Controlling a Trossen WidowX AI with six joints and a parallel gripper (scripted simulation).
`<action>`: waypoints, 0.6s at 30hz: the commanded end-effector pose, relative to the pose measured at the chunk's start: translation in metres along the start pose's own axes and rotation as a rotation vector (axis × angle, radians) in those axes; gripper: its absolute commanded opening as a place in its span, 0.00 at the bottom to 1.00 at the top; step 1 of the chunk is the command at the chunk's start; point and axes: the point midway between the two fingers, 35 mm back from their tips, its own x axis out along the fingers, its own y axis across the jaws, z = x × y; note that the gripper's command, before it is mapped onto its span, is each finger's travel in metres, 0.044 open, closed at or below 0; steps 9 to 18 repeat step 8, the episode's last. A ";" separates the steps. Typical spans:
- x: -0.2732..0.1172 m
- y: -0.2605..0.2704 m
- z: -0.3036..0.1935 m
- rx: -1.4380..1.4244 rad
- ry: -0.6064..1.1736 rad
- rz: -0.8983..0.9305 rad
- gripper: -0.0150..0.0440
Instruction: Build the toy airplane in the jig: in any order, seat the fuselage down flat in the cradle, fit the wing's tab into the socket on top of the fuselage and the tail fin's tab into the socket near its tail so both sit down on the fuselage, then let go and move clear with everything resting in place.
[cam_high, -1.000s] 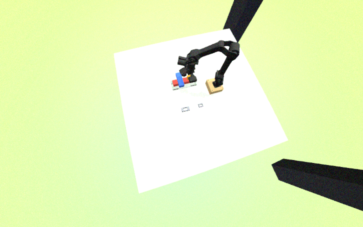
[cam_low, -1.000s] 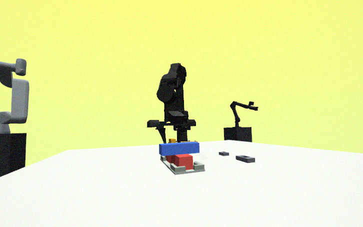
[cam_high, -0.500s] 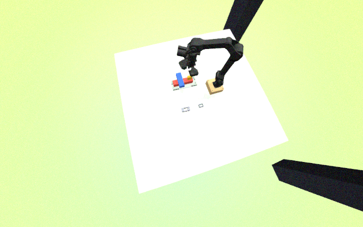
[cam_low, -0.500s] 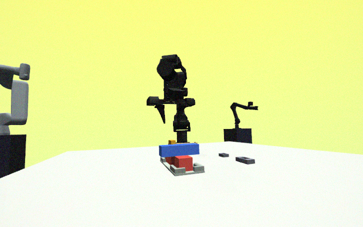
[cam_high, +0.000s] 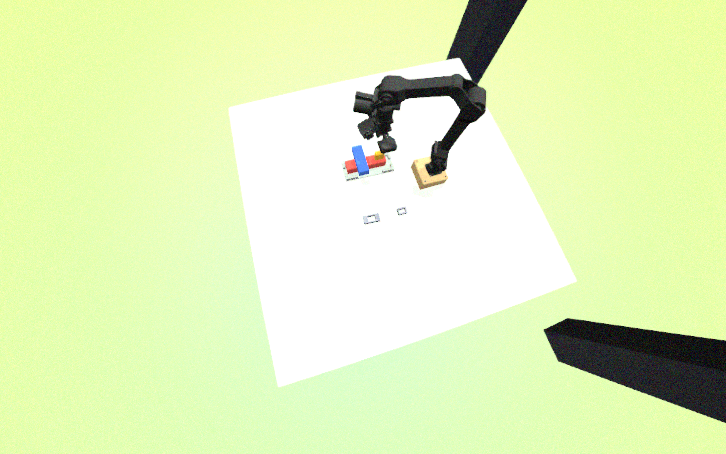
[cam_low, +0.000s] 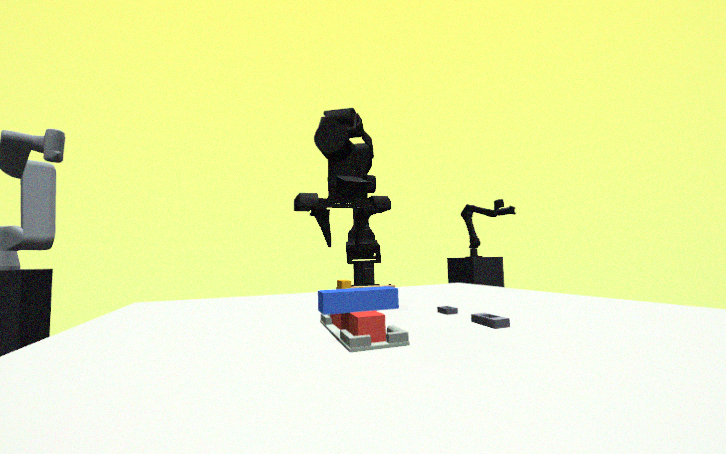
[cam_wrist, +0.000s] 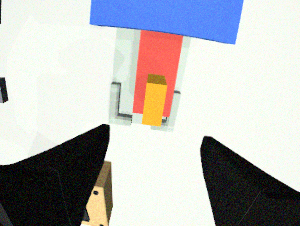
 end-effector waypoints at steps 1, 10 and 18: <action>0.001 0.000 0.000 0.003 0.008 -0.001 0.69; 0.001 0.000 0.000 0.003 0.007 -0.001 0.69; 0.001 0.000 0.000 0.003 0.007 -0.001 0.69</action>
